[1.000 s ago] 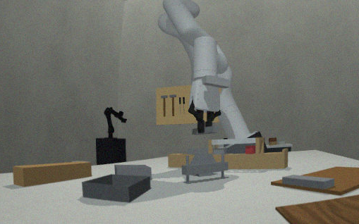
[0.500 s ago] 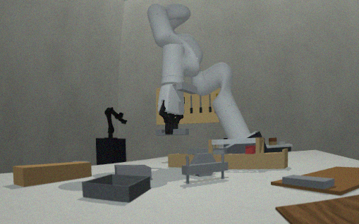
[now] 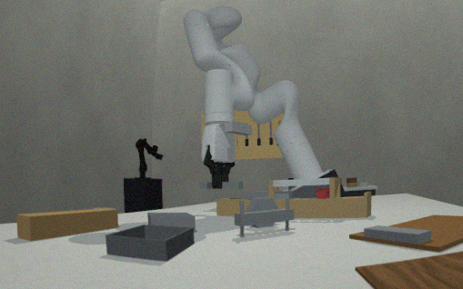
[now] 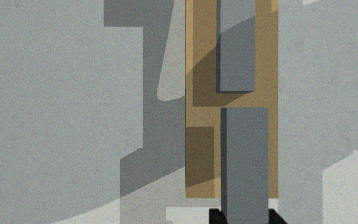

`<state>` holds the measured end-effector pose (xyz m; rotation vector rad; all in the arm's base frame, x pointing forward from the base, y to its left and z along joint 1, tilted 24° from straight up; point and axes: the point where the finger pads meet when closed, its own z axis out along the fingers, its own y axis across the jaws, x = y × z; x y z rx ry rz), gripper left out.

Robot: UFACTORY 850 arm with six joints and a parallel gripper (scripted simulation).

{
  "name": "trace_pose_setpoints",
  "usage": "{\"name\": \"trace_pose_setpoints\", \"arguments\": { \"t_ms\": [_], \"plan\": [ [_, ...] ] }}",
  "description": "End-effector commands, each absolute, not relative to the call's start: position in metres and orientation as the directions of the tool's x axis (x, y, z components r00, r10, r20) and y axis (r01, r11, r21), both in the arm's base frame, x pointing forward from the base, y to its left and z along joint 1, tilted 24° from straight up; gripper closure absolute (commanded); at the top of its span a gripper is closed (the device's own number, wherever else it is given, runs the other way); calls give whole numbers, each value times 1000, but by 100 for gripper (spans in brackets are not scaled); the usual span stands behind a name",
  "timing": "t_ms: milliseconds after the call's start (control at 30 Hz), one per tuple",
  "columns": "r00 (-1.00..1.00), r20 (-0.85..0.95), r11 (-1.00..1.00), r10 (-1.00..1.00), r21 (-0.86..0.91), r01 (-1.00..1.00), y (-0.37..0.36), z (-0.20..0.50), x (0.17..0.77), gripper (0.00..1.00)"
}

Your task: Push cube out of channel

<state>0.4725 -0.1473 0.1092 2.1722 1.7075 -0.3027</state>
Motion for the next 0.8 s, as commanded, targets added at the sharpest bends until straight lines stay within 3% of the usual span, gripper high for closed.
{"name": "trace_pose_setpoints", "arguments": {
  "t_ms": [0,767],
  "plan": [
    [248,-383,-205,890,150,967,-149,105,474,100],
    [248,-383,-205,890,150,967,-158,87,475,100]
  ]
}}
